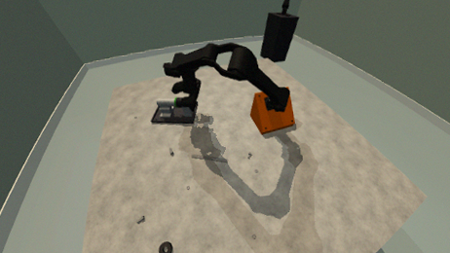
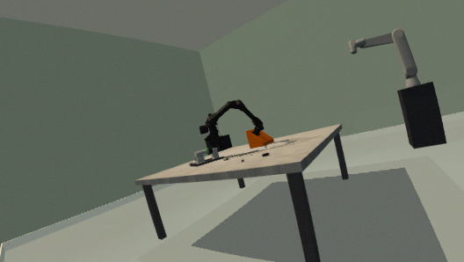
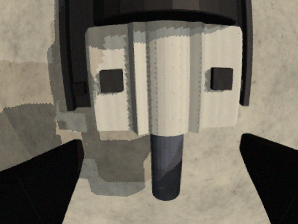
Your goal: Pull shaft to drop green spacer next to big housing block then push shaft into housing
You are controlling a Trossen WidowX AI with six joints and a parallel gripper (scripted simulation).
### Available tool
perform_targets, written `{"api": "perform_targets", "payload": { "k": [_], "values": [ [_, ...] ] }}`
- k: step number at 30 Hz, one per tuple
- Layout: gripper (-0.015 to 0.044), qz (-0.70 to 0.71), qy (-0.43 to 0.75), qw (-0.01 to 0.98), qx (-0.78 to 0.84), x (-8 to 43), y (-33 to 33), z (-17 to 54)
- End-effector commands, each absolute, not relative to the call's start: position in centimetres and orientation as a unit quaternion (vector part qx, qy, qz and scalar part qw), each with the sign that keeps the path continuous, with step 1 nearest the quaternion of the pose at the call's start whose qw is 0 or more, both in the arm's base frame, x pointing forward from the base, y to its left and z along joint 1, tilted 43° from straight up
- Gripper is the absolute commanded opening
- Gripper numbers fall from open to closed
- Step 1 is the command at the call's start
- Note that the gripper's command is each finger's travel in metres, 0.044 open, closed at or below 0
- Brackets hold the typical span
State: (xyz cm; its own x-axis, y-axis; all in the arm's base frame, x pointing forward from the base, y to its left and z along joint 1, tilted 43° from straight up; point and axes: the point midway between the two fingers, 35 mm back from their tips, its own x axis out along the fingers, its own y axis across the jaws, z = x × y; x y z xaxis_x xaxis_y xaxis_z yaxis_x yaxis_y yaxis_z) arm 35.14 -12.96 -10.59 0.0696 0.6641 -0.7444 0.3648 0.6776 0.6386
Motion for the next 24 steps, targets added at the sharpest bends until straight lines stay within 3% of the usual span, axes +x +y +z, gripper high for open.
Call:
{"api": "perform_targets", "payload": {
  "k": [1,24],
  "values": [
    [0.0440,0.119,0.671,0.622,0.385,35.19,-12.87,-10.62],
    [0.0440,0.120,0.671,0.622,0.385,35.26,-12.33,-11.22]
  ]
}}
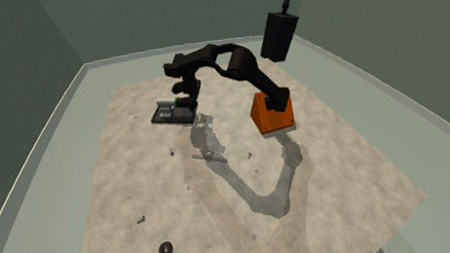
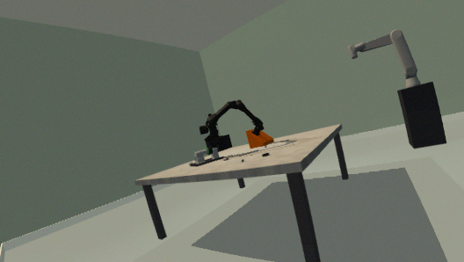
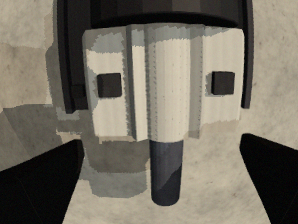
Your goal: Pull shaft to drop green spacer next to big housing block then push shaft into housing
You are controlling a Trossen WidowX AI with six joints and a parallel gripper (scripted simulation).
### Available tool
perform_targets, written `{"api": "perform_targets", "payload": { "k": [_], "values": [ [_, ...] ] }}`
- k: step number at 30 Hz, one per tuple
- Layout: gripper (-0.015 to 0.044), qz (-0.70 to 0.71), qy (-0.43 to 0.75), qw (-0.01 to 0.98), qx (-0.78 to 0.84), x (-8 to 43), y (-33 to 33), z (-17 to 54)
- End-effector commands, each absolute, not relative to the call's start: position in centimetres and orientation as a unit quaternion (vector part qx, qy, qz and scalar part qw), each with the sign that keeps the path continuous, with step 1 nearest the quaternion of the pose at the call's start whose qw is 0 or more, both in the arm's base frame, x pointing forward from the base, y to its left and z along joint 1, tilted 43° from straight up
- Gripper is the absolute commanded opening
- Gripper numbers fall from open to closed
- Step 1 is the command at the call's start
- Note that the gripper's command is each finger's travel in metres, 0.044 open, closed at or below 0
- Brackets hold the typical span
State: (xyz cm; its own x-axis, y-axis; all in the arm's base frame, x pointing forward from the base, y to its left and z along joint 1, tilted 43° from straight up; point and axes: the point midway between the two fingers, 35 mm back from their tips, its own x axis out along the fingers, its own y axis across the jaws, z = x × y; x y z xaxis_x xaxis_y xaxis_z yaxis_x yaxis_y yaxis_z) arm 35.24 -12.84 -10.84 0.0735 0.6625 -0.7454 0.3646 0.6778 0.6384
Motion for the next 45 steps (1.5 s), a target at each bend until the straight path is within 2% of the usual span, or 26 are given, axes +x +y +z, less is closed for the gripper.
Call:
{"api": "perform_targets", "payload": {
  "k": [1,17,34,45],
  "values": [
    [0.0440,0.120,0.671,0.622,0.386,35.27,-12.23,-11.33],
    [0.0440,0.120,0.671,0.622,0.386,35.32,-11.64,-11.95],
    [0.0000,0.120,0.671,0.623,0.383,35.30,-11.78,-11.89],
    [0.0000,0.120,0.671,0.622,0.386,35.07,-11.70,-11.84]
  ]
}}
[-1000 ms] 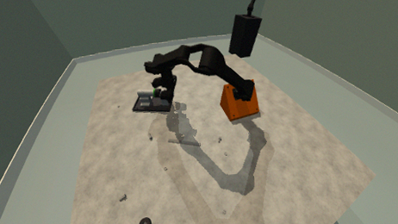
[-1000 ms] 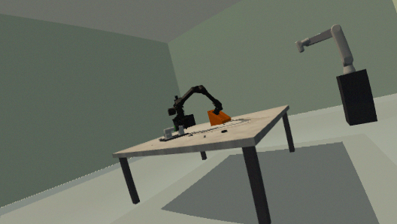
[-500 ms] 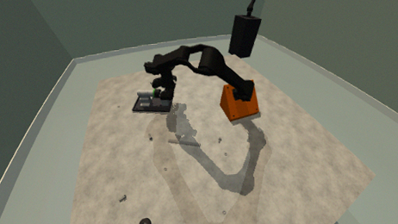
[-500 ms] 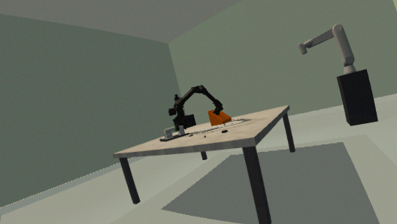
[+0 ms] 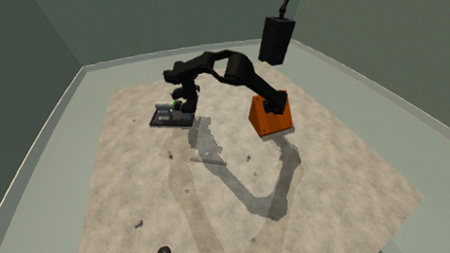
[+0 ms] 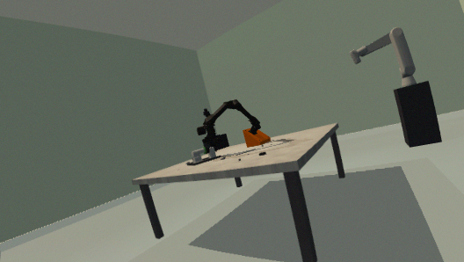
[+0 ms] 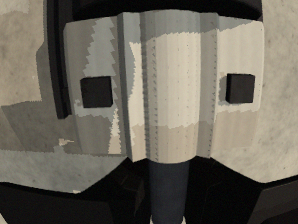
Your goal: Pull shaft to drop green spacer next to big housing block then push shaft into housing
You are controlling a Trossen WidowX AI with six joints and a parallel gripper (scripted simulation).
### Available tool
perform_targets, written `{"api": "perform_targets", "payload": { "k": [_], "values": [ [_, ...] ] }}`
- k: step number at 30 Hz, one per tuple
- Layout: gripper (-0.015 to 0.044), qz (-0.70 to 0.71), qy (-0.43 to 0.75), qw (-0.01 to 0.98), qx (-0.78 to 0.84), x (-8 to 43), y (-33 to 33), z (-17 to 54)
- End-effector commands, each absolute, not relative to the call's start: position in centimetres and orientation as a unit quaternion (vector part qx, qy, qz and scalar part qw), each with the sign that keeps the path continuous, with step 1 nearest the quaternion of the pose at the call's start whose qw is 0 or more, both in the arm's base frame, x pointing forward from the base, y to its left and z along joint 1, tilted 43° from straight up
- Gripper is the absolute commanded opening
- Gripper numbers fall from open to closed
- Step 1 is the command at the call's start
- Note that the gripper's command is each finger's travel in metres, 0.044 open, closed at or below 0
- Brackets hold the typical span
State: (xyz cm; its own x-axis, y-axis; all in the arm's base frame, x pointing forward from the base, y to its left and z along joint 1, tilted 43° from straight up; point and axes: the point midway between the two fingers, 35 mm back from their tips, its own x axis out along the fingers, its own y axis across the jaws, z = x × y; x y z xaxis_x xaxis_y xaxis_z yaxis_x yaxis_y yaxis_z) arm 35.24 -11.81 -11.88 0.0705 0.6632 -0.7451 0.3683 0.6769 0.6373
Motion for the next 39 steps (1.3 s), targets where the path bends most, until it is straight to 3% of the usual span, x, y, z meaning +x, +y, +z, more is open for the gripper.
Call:
{"api": "perform_targets", "payload": {
  "k": [1,39],
  "values": [
    [0.0000,0.120,0.671,0.622,0.386,35.0,-11.7,-11.8],
    [0.0000,0.120,0.671,0.622,0.386,33.8,-11.3,-11.6]
  ]
}}
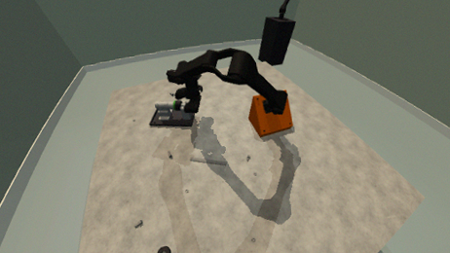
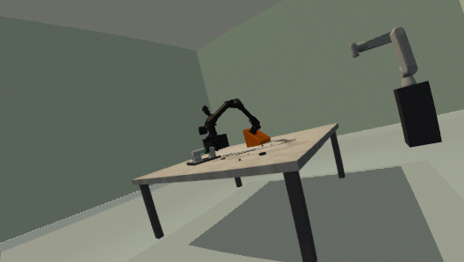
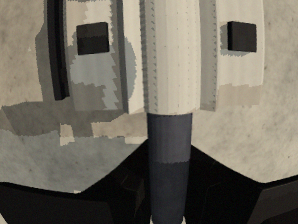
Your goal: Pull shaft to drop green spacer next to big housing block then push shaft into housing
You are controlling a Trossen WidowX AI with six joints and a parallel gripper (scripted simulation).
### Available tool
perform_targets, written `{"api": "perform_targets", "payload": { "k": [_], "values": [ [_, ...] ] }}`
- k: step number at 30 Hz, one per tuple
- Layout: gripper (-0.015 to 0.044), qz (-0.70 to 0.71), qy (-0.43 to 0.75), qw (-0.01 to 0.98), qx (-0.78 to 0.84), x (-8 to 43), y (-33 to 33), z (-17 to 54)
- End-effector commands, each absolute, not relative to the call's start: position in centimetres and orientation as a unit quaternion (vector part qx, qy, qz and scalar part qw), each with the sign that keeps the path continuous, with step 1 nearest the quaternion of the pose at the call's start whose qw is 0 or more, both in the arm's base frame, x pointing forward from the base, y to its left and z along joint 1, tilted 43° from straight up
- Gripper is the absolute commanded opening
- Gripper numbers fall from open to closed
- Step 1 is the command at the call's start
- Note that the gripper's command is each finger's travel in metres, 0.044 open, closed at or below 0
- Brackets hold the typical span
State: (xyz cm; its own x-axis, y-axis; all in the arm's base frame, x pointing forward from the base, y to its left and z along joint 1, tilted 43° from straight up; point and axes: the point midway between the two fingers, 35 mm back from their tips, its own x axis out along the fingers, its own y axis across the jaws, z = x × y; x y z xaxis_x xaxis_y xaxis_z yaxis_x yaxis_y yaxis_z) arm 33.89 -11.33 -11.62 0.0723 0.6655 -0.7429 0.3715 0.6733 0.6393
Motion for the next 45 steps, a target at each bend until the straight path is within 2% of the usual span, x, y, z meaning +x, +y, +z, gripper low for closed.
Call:
{"api": "perform_targets", "payload": {
  "k": [1,45],
  "values": [
    [0.0000,0.120,0.671,0.622,0.386,33.79,-11.27,-11.60],
    [0.0000,0.120,0.671,0.621,0.386,33.32,-11.11,-11.51]
  ]
}}
